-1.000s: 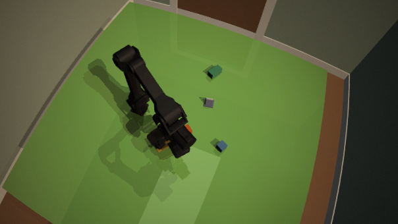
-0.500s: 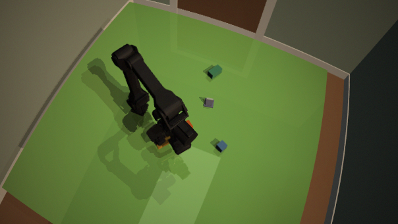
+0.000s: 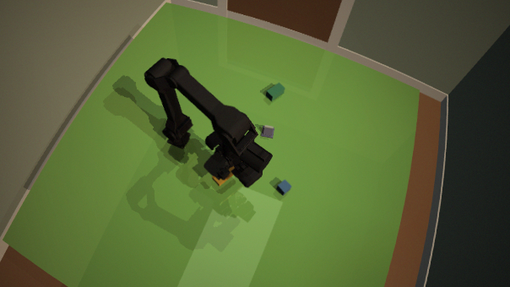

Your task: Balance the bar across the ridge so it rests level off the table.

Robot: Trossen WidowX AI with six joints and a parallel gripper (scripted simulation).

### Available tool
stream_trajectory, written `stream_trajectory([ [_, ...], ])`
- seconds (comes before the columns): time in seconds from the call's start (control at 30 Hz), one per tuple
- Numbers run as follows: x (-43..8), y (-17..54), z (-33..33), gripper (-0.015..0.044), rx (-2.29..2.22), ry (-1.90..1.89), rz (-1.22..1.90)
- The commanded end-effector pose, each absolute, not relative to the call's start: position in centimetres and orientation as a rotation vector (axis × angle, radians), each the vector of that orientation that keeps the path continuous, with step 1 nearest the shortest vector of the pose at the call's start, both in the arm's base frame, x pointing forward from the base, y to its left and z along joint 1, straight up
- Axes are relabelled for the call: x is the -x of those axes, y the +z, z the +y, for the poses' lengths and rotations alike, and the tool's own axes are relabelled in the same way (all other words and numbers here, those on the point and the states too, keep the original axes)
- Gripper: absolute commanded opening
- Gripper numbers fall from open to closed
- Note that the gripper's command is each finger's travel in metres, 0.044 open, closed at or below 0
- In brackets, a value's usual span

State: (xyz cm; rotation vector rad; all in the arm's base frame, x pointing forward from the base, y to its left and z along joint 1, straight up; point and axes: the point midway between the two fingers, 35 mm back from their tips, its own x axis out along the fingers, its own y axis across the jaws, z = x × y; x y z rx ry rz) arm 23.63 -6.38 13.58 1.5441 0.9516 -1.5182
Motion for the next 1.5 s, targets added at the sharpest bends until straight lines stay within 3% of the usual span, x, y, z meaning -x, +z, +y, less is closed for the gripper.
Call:
stream_trajectory([
  [0.0,-24.5,13.8,-5.3,0.0,-1.511,-1.484,0.973],
  [1.47,-28.2,14.0,10.1,0.0,-1.125,-1.088,1.258],
])
